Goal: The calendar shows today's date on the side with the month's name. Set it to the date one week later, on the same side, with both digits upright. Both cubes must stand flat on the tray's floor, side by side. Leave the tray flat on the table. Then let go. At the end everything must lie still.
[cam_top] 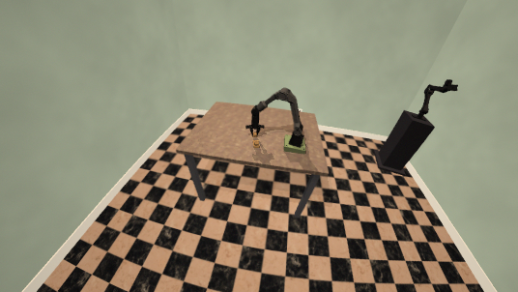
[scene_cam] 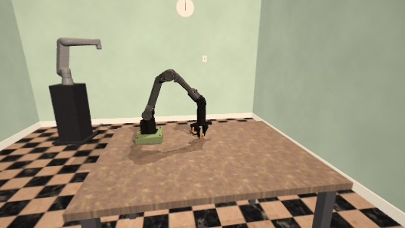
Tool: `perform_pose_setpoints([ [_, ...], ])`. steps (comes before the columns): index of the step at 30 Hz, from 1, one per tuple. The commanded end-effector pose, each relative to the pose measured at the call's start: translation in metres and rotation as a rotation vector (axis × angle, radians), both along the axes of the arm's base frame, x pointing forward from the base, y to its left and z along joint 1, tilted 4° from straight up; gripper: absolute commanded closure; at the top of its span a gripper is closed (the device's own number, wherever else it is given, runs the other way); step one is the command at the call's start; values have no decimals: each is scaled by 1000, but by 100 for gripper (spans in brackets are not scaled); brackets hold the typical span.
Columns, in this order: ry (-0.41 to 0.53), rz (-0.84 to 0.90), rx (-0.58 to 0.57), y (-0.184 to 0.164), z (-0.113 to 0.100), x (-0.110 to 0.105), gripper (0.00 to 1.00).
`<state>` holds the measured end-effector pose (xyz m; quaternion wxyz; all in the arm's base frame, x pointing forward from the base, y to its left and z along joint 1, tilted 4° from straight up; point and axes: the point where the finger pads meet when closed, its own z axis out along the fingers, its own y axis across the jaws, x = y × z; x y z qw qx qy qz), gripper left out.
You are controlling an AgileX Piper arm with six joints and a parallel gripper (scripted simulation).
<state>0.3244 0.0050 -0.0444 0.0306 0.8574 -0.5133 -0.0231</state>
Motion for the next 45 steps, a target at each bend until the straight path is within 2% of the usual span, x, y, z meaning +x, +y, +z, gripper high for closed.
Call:
perform_pose_setpoints([
  [1,-4,1,0,0,1,2,65],
  [45,-1,1,-1,0,-3,0,65],
])
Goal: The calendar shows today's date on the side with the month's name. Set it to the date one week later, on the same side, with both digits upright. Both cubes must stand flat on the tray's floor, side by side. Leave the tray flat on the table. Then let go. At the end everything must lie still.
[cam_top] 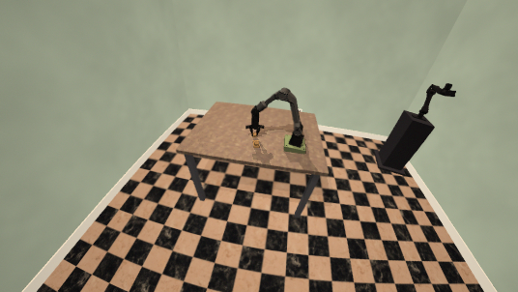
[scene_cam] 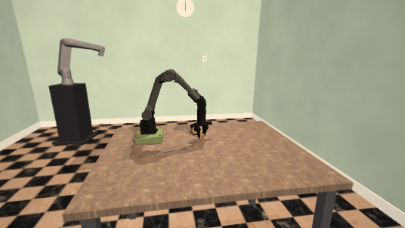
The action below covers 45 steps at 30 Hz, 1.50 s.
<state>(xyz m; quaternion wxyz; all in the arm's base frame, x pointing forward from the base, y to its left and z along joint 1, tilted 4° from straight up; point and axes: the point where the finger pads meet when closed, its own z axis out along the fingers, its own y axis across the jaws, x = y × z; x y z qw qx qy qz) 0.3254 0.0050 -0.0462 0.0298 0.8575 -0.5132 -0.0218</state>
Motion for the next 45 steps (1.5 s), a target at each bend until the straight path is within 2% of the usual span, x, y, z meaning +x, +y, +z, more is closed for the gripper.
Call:
perform_pose_setpoints([
  [1,2,1,-1,0,-1,-1,65],
  [40,2,1,-1,0,-1,-1,65],
  [41,2,1,-1,0,-1,-1,60],
  [43,2,1,-1,0,-1,-1,60],
  [44,2,1,-1,0,-1,-1,55],
  [45,2,1,-1,0,-1,-1,55],
])
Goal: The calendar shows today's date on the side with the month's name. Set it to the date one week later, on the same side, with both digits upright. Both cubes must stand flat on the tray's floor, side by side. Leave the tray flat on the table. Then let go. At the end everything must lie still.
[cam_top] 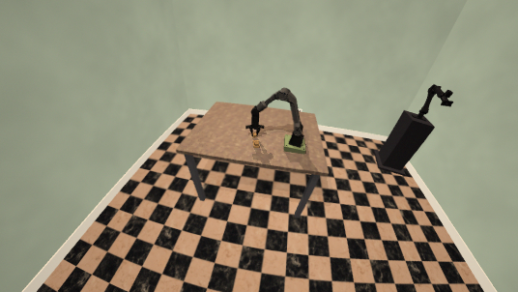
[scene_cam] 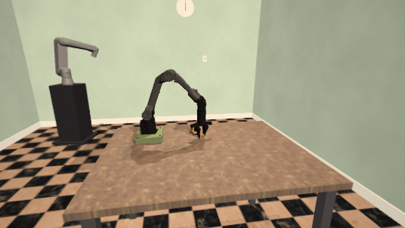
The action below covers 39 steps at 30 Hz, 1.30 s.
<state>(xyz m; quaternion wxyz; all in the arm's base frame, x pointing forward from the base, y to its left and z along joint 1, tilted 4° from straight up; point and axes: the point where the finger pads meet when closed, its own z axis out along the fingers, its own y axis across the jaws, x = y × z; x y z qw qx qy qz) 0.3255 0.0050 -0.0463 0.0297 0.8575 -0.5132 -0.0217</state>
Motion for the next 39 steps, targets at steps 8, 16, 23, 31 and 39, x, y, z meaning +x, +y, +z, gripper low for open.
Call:
perform_pose_setpoints([
  [8,3,1,-1,0,-1,-1,45],
  [16,3,1,-1,0,-1,-1,40],
  [23,-1,1,-1,0,2,0,40],
  [31,-4,1,0,1,25,3,40],
  [39,-4,1,0,2,68,5,40],
])
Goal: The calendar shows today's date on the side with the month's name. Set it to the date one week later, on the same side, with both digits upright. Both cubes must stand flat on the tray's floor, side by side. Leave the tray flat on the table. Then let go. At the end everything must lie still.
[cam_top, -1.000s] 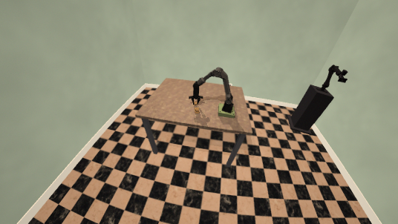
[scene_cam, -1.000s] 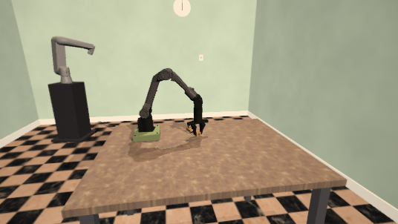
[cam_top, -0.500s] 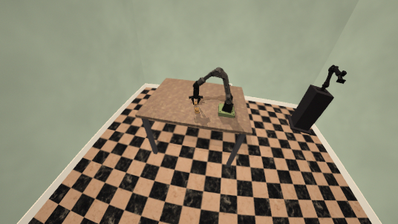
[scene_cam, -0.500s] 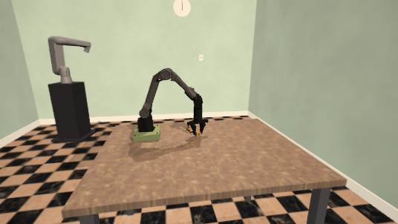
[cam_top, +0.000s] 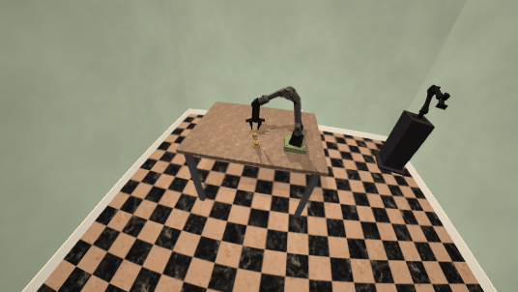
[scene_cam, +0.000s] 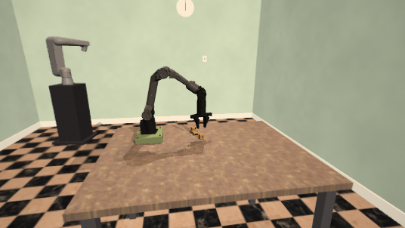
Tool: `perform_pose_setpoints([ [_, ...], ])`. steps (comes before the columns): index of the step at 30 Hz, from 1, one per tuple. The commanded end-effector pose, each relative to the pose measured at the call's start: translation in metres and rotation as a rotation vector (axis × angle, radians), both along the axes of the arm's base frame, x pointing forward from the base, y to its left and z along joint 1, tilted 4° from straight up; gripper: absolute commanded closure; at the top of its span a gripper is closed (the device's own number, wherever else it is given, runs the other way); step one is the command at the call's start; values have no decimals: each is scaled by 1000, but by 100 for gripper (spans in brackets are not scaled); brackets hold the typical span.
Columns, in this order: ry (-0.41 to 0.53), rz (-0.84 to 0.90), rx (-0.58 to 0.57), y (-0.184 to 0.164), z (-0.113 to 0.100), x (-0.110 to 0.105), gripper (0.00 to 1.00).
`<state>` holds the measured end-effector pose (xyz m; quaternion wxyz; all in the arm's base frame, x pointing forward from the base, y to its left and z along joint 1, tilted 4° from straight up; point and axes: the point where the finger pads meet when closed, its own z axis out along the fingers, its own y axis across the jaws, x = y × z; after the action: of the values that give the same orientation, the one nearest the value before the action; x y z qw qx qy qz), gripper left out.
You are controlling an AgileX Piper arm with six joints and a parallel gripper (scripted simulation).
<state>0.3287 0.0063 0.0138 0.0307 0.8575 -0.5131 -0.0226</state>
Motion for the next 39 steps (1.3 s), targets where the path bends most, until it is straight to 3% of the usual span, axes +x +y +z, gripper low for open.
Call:
perform_pose_setpoints([
  [1,-6,1,1,1,8,2,40],
  [8,-6,1,1,1,28,3,40],
  [13,-3,1,1,1,30,3,40],
  [14,-4,1,1,1,30,3,0],
  [39,-4,-10,0,2,30,3,0],
])
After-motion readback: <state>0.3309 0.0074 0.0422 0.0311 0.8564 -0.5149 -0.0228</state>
